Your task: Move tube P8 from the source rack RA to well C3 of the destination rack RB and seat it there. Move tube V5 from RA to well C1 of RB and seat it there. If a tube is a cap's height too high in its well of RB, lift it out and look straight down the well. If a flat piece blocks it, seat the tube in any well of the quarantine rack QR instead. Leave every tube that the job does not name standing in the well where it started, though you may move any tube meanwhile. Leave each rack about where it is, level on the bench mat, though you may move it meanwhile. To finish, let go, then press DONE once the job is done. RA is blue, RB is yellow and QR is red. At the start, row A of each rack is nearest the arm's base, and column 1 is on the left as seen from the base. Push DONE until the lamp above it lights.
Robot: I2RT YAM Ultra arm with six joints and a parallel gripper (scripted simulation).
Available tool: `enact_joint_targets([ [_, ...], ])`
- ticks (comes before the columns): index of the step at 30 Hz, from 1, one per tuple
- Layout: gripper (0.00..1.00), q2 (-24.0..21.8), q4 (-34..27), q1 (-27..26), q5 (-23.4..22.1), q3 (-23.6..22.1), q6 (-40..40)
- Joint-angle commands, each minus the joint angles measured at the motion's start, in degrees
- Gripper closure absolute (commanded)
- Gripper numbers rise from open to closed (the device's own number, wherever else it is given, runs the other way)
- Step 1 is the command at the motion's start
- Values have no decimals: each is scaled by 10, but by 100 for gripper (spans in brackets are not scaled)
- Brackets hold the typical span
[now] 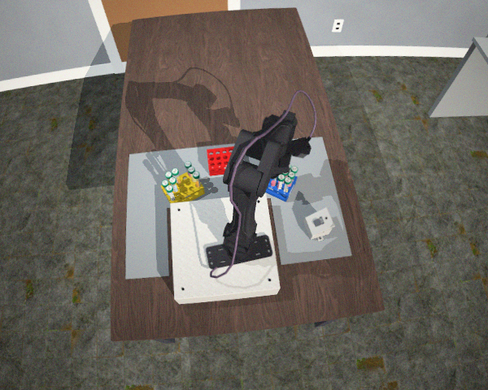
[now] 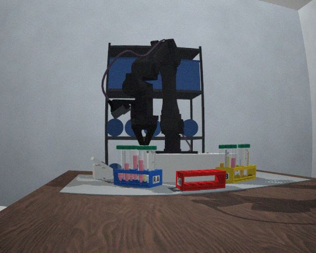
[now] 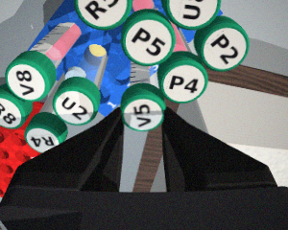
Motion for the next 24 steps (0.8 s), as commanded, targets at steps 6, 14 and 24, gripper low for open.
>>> enact_joint_targets([
  [6, 100, -2, 11, 0, 0, 1, 1],
  [14, 76, -2, 11, 0, 0, 1, 1],
  [24, 70, -2, 11, 0, 0, 1, 1],
])
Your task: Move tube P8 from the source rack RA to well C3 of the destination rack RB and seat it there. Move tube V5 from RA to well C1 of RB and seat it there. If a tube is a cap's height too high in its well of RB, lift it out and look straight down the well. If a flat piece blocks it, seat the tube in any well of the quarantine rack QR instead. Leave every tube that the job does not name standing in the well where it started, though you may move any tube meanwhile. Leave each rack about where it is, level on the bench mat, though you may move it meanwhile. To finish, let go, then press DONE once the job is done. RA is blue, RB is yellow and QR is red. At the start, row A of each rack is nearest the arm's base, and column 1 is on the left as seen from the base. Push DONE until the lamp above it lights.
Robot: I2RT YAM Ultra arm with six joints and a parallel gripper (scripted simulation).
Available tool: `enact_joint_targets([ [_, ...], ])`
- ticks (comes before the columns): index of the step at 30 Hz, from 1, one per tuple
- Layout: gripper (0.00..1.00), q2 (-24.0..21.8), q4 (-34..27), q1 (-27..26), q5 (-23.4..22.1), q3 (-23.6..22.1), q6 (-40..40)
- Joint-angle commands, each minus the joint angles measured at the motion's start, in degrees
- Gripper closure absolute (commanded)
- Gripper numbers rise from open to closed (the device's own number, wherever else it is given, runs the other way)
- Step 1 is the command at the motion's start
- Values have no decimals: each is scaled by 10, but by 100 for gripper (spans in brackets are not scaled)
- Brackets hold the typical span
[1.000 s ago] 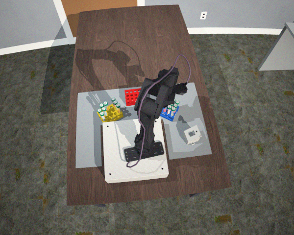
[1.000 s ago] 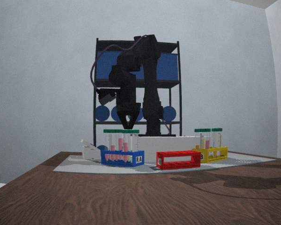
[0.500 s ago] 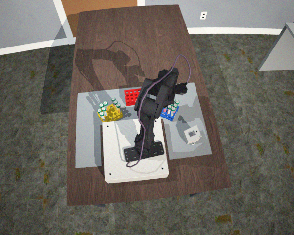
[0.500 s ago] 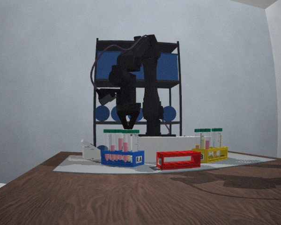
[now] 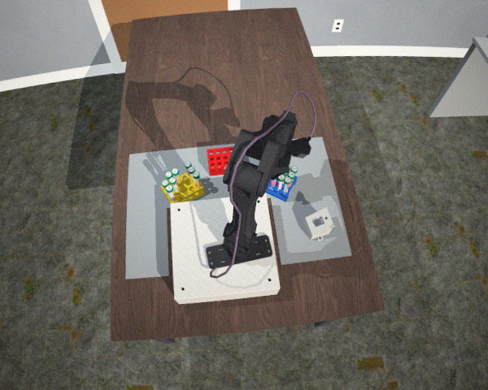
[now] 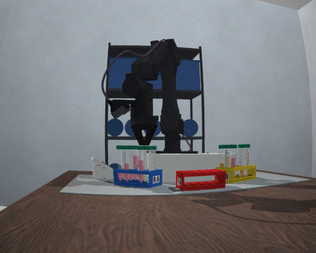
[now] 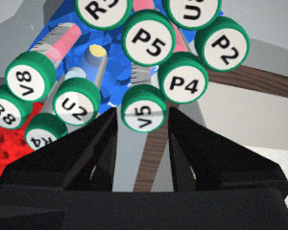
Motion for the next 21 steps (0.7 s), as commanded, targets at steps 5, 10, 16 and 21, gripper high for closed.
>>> enact_joint_targets([
  [5, 70, -2, 9, 0, 0, 2, 1],
  [10, 70, -2, 9, 0, 0, 2, 1],
  [16, 70, -2, 9, 0, 0, 2, 1],
  [21, 70, -20, -16, 2, 2, 24, 1],
])
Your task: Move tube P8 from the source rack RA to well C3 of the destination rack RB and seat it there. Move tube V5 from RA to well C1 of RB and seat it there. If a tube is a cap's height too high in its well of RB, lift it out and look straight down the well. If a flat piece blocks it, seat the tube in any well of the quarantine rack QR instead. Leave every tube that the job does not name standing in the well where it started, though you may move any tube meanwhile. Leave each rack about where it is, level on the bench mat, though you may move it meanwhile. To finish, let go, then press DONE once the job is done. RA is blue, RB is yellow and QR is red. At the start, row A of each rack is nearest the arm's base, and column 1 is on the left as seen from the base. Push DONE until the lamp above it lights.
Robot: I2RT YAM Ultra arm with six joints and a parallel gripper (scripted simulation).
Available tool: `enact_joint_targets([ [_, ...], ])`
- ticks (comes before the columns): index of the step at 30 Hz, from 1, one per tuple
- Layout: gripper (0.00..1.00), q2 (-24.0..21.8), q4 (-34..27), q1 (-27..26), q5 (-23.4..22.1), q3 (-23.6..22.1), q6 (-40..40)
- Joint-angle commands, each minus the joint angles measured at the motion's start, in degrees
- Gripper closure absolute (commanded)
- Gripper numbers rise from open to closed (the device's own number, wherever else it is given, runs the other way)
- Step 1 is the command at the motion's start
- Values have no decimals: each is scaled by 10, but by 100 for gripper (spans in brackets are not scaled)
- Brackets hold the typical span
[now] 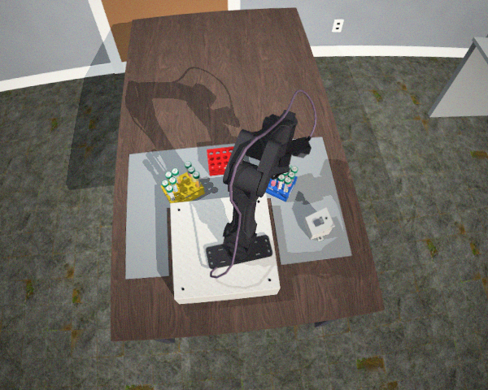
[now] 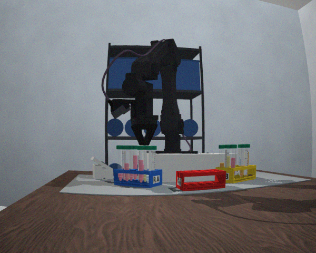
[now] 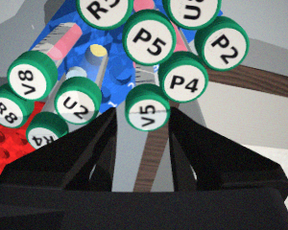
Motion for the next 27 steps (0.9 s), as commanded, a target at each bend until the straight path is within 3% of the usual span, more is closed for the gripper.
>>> enact_joint_targets([
  [1, 70, -21, -18, 1, 2, 24, 1],
  [27, 70, -65, -160, -4, 2, 123, -4],
])
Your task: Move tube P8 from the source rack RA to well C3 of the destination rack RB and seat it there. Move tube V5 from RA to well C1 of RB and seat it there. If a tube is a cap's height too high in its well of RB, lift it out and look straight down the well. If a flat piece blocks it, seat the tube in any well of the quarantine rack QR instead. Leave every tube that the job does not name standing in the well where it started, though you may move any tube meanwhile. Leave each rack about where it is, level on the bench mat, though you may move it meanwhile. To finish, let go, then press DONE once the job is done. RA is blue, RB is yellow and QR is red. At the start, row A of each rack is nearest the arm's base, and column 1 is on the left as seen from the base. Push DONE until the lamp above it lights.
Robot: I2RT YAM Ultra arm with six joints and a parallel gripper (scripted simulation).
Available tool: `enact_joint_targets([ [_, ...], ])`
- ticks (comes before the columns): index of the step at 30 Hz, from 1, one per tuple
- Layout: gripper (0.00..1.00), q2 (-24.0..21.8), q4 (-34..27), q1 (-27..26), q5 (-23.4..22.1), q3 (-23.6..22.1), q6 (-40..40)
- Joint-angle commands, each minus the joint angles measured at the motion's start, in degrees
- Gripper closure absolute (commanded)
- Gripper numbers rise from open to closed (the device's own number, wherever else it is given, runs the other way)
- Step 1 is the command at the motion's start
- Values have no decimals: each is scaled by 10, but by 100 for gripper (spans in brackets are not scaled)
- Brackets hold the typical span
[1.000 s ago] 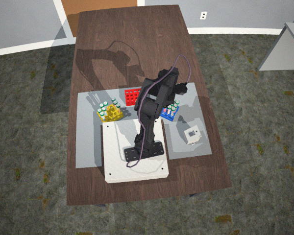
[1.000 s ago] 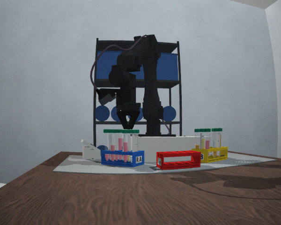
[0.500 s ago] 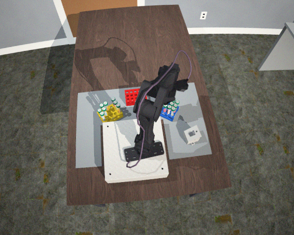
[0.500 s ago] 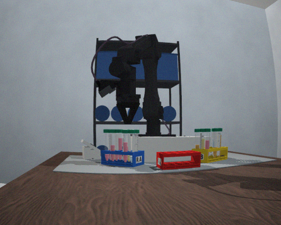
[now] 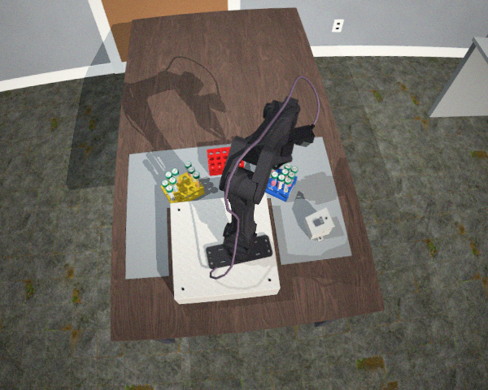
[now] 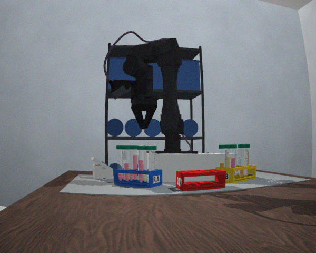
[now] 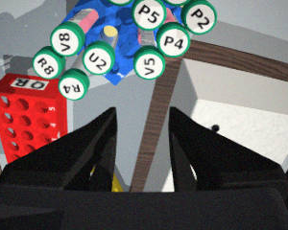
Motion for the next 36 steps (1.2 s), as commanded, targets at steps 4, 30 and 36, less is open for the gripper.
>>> enact_joint_targets([
  [4, 70, -24, -32, -2, 2, 27, -2],
  [30, 70, -31, -18, 161, -6, 19, 157],
  [36, 70, -1, -18, 242, -6, 29, 238],
])
